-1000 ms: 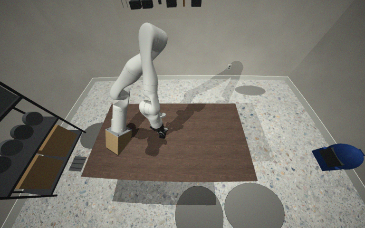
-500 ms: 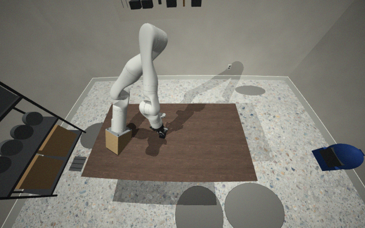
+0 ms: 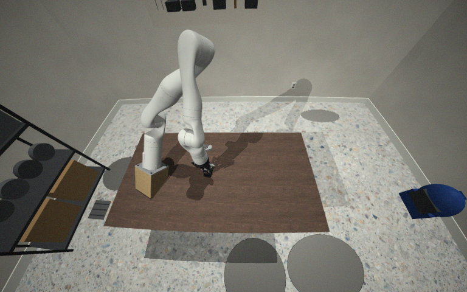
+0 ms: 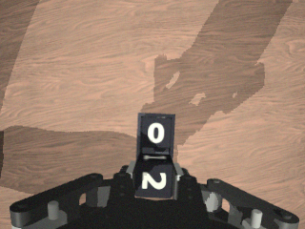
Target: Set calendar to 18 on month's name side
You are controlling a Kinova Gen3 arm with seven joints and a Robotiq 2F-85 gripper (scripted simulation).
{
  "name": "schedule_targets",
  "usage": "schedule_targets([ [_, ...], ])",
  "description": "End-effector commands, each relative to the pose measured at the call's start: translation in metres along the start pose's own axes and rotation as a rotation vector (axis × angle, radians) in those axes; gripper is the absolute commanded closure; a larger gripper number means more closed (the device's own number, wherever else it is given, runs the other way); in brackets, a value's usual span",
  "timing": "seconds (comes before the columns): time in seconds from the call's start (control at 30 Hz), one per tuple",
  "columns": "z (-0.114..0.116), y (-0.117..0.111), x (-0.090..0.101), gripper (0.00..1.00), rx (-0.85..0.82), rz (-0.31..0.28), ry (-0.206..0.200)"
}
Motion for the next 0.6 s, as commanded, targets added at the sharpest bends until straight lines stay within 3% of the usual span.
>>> schedule_targets([
  [0.0, 0.0002, 0.0003, 0.0003, 0.72, 0.0, -0.001, 0.001],
  [0.57, 0.0002, 0.0003, -0.0011, 0.72, 0.0, -0.001, 0.001],
])
Point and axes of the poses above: the point where the finger pads meet when closed, its own x axis back along the fingers, its own z axis across the jaws, y = z × x, the point moved 1 cm from there along x, back along the fingers, and after that the axes turned 15 degrees about x, right-handed, at the moved point
